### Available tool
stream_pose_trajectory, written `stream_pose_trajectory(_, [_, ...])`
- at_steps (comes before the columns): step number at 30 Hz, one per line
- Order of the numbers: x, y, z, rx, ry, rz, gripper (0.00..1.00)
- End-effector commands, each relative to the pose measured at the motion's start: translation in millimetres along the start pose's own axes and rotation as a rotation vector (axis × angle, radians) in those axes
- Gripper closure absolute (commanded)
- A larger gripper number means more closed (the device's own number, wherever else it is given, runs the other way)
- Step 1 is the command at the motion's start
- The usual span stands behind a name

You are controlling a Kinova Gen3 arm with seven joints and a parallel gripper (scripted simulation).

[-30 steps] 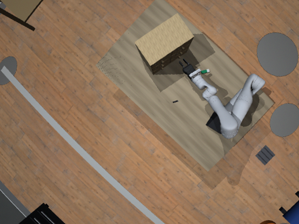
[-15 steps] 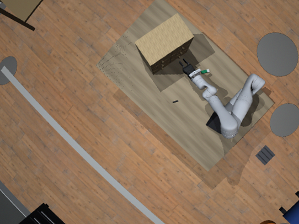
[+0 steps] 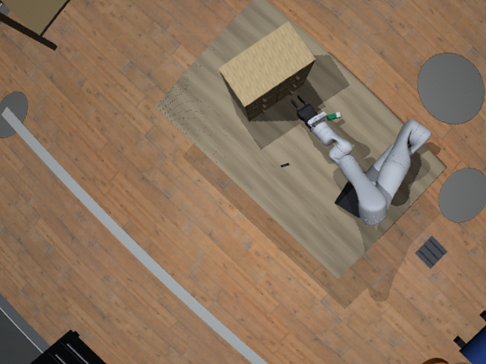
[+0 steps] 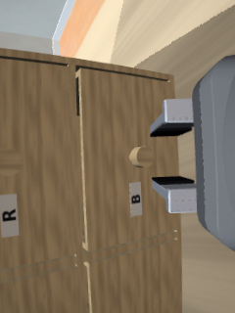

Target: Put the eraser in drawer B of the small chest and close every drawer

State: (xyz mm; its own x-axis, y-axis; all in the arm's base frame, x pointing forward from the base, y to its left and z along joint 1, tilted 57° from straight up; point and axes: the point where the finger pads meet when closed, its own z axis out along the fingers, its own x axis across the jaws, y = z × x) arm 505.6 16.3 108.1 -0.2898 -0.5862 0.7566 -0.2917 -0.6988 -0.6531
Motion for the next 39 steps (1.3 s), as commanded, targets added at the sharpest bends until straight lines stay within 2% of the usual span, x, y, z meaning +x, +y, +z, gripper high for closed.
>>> stream_pose_trajectory(1, [0.8, 0.0, 0.3, 0.000, 0.000, -0.003, 0.33])
stream_pose_trajectory(39, [1.2, 2.3, -0.1, 0.000, 0.000, -0.003, 0.33])
